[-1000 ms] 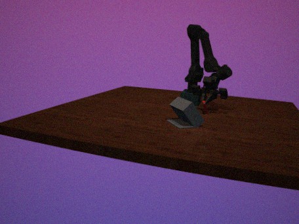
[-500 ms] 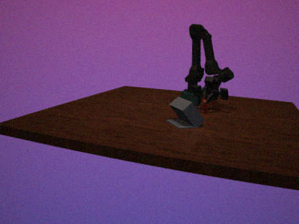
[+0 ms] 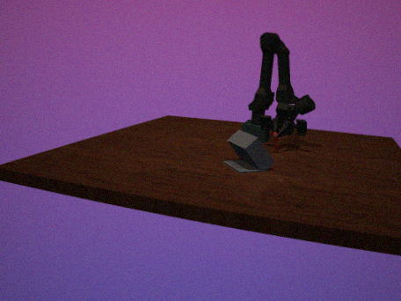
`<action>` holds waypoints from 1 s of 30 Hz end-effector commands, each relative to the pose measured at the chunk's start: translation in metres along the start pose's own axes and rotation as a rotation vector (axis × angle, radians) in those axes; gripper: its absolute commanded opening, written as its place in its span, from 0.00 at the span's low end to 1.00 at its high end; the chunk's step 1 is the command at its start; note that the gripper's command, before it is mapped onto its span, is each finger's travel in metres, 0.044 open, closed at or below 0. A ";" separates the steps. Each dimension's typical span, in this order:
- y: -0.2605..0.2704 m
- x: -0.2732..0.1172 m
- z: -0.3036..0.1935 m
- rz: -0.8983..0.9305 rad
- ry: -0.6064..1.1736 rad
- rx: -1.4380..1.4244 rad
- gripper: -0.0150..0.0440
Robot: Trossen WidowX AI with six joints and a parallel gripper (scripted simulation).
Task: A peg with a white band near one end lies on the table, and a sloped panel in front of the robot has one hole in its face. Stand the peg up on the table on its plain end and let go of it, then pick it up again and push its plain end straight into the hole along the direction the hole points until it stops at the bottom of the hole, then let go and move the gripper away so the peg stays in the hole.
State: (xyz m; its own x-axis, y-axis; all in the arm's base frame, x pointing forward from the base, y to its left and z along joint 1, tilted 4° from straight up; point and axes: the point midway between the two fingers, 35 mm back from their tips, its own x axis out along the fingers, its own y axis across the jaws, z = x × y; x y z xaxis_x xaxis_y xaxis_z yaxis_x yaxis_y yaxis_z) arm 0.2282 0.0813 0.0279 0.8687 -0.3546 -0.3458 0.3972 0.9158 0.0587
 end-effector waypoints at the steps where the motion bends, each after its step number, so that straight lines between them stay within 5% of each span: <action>1: -0.002 -0.002 -0.002 -0.005 -0.038 -0.005 0.34; 30: -0.003 -0.017 -0.013 -0.004 -0.252 -0.006 0.34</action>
State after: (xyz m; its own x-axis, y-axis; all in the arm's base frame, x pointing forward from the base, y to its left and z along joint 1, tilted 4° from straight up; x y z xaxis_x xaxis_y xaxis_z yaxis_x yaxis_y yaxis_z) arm 0.2092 0.0861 0.0212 0.9134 -0.3912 -0.1125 0.3983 0.9160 0.0488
